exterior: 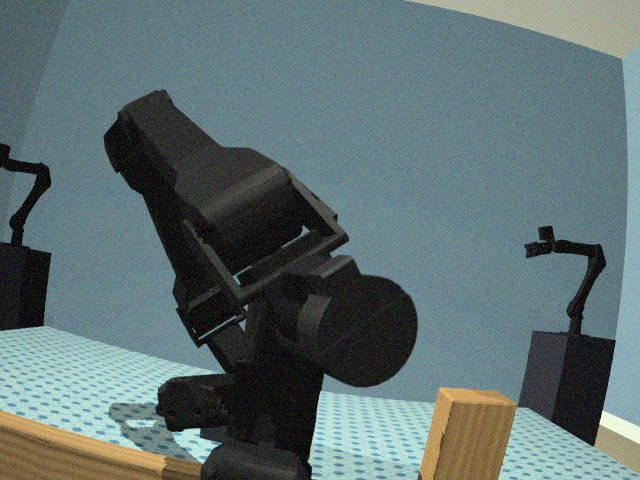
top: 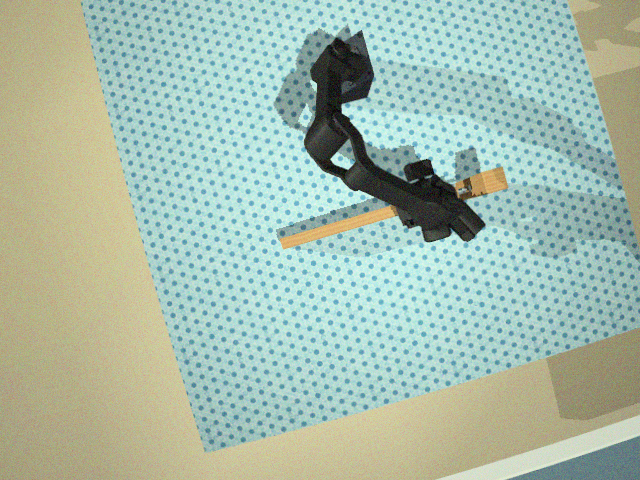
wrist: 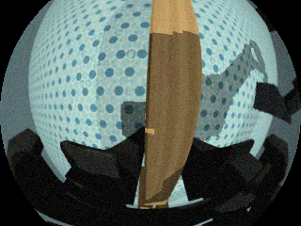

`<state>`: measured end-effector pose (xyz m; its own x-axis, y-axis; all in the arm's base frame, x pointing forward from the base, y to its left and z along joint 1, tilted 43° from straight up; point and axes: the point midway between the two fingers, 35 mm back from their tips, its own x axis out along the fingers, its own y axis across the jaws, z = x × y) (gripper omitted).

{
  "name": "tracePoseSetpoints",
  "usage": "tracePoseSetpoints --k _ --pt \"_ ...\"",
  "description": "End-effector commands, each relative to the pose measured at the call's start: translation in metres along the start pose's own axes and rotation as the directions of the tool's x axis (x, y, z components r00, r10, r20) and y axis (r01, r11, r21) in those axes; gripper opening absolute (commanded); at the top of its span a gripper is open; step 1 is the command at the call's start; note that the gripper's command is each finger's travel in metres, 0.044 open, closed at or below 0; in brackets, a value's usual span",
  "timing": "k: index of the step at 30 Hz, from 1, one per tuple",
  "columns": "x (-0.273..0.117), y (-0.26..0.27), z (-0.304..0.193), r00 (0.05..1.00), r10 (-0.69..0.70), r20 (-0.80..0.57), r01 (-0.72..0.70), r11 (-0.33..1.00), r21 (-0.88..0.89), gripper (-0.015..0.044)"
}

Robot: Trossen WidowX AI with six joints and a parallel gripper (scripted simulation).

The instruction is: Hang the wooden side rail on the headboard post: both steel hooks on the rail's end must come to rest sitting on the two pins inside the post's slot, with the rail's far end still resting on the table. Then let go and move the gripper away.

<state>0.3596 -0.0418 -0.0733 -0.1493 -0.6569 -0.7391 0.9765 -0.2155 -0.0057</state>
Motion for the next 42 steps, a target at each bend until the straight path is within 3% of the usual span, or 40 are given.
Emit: tracePoseSetpoints --k 1,42 --pt "-0.0063 0.0035 -0.0038 1.000 0.015 -0.007 -0.015 1.000 -0.003 0.0000" --pt "-0.0039 0.0016 -0.0081 1.000 0.015 -0.008 -0.015 1.000 -0.003 0.0000"
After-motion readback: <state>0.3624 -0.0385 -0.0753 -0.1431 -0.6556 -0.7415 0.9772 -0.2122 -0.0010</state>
